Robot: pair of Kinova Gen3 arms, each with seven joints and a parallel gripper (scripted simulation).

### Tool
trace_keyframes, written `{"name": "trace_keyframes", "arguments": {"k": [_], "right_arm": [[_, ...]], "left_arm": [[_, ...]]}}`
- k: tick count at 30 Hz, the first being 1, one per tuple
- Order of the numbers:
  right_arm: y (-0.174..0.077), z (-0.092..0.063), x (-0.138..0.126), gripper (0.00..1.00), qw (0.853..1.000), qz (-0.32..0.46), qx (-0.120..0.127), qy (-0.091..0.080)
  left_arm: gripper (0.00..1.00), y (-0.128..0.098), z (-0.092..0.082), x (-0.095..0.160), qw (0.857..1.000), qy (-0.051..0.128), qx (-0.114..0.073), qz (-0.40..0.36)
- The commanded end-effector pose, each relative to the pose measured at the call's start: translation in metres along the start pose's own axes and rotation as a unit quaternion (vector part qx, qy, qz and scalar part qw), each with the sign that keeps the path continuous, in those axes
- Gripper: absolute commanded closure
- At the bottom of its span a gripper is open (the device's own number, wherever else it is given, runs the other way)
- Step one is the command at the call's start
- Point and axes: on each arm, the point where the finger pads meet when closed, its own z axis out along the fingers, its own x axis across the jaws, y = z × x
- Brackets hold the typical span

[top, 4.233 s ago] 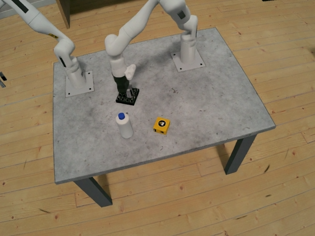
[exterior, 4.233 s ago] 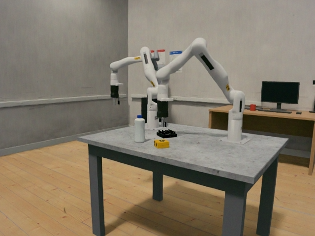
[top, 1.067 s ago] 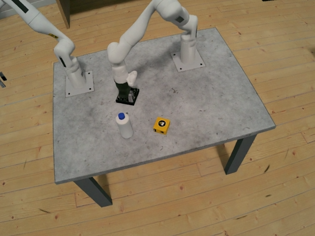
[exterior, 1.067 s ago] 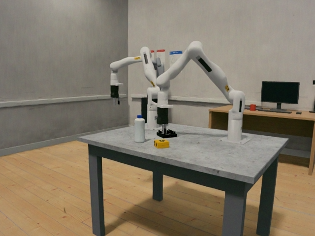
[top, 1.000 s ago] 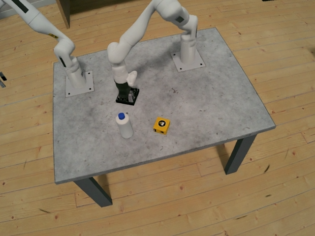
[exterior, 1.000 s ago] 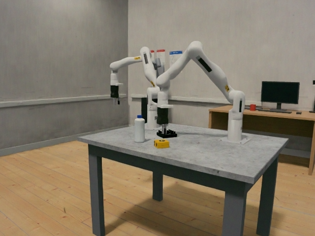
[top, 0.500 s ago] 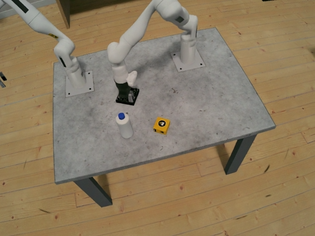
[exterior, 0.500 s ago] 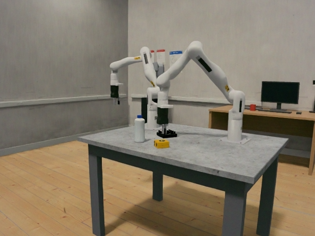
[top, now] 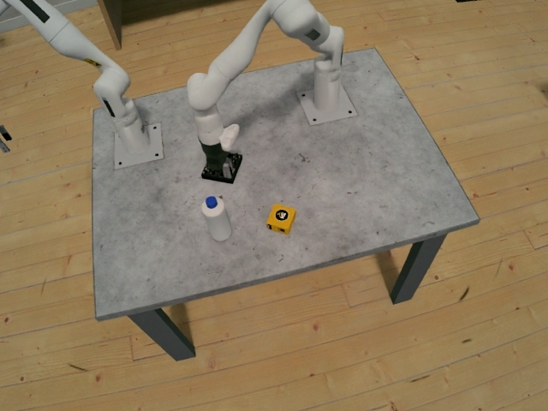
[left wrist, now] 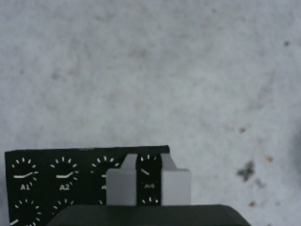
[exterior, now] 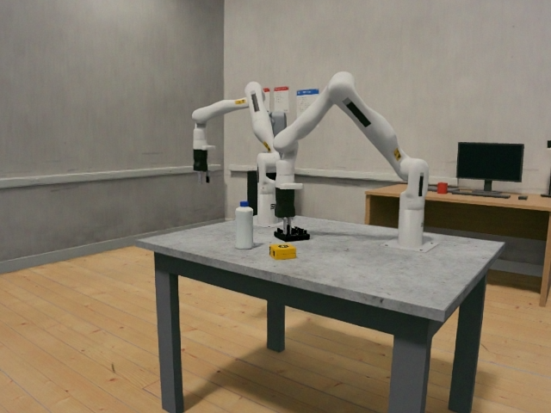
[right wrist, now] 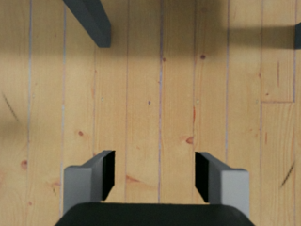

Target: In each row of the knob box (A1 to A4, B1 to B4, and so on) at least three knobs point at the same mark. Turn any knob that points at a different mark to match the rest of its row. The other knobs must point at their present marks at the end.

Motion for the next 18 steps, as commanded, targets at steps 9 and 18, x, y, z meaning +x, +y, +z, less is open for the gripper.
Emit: {"name": "trace_keyframes", "arguments": {"k": [9, 18], "right_arm": [[0.0004, -0.0008, 0.0001, 0.0, 1.0, 0.0, -0.001, 0.0], [0.0004, -0.0008, 0.0001, 0.0, 1.0, 0.0, -0.001, 0.0]], "left_arm": [[0.7, 0.0003, -0.0008, 0.0005, 0.999, 0.001, 0.0, 0.048], [0.7, 0.0003, -0.0008, 0.0005, 0.994, 0.001, 0.0, 0.111]]}}
